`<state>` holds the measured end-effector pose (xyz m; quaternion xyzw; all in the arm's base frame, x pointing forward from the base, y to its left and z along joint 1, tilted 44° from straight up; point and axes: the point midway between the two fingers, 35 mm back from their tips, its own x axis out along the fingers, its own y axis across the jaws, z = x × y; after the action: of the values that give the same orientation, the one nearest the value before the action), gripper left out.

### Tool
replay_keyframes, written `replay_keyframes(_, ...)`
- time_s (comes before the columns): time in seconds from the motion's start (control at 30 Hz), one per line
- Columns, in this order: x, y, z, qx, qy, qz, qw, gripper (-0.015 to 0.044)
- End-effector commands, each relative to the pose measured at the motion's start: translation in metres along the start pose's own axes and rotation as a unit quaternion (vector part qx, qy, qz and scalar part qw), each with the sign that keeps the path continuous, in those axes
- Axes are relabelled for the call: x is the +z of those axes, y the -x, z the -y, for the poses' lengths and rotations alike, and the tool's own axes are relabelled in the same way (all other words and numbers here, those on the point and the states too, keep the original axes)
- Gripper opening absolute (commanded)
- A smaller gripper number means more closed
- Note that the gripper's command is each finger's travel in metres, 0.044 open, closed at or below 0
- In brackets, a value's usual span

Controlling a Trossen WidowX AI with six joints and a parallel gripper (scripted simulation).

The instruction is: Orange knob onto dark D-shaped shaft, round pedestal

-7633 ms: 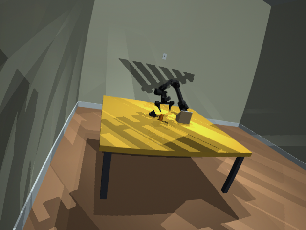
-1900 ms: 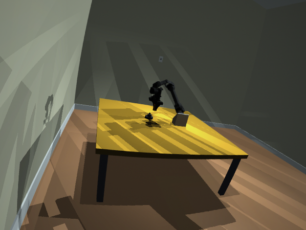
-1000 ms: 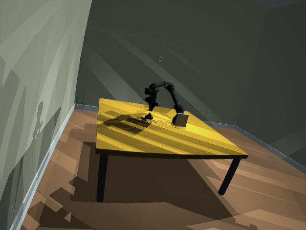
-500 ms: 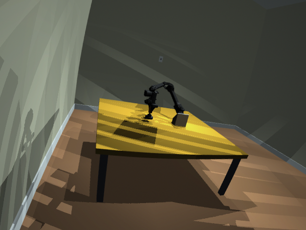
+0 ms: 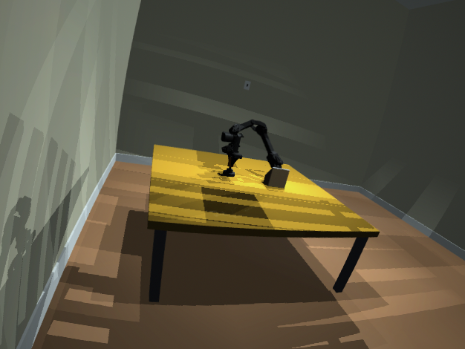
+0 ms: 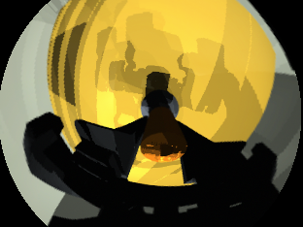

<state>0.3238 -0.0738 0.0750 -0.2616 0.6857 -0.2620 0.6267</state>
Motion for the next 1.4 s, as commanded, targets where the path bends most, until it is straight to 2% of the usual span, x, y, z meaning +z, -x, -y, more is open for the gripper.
replay_keyframes(0.0,0.0018,-0.0012,0.0007,-0.002,0.000,0.002,1.000,0.0000)
replay_keyframes(1.0,-0.0055,0.0026,-0.0010,-0.002,0.000,0.002,1.000,0.0000)
replay_keyframes(1.23,-0.0050,0.0023,-0.0002,-0.002,0.100,0.002,0.995,0.0000)
replay_keyframes(1.37,-0.0036,0.0013,0.0006,-0.002,0.105,0.002,0.994,0.0000)
